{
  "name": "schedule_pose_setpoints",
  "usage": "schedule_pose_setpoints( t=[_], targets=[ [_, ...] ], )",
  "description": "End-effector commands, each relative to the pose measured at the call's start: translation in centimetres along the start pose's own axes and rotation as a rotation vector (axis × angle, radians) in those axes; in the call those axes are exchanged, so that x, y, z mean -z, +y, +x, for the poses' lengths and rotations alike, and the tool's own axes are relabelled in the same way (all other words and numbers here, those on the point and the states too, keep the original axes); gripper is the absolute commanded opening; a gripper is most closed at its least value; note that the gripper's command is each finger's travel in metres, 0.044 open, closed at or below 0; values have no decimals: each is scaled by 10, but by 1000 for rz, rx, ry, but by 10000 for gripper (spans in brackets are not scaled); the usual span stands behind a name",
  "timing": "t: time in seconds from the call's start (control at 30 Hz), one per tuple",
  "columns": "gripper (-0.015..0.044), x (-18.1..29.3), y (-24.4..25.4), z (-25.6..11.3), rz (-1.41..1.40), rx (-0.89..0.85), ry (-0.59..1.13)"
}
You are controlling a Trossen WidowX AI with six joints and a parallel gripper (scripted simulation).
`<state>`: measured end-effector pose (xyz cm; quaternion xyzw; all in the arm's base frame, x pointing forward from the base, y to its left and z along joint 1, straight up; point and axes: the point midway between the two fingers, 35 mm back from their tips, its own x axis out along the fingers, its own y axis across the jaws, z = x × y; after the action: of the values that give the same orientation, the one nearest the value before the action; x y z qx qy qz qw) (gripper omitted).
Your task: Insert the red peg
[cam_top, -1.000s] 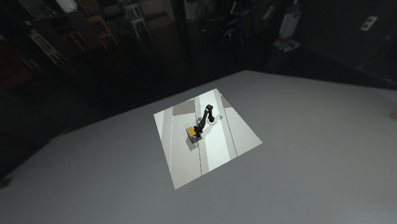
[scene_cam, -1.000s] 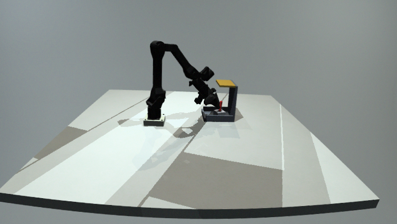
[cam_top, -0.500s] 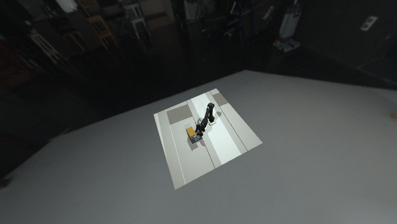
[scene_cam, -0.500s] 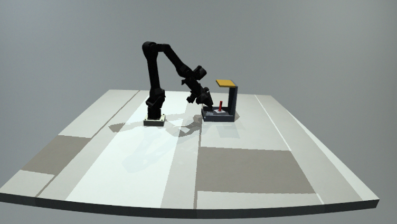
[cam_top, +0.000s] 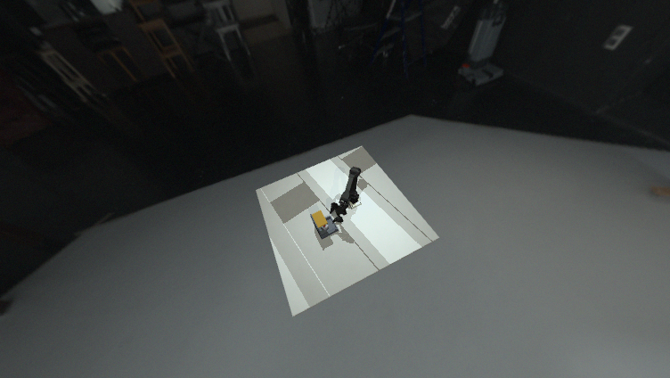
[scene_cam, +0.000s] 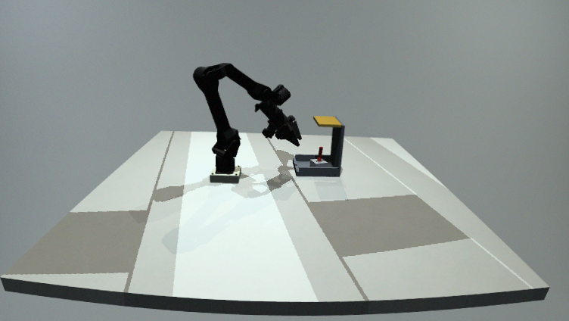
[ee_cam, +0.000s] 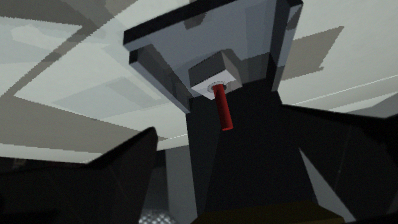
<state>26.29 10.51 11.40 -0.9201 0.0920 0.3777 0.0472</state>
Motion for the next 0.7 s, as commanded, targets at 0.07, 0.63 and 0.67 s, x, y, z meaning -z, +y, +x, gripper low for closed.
schedule_pose_setpoints(
  t=[0.07,0.63,0.67],
  targets=[
    [440,2,6,-24,4,-3,4],
    [440,2,11,-38,4,-3,5],
    [440,2,11,-38,4,-3,5]
  ],
)
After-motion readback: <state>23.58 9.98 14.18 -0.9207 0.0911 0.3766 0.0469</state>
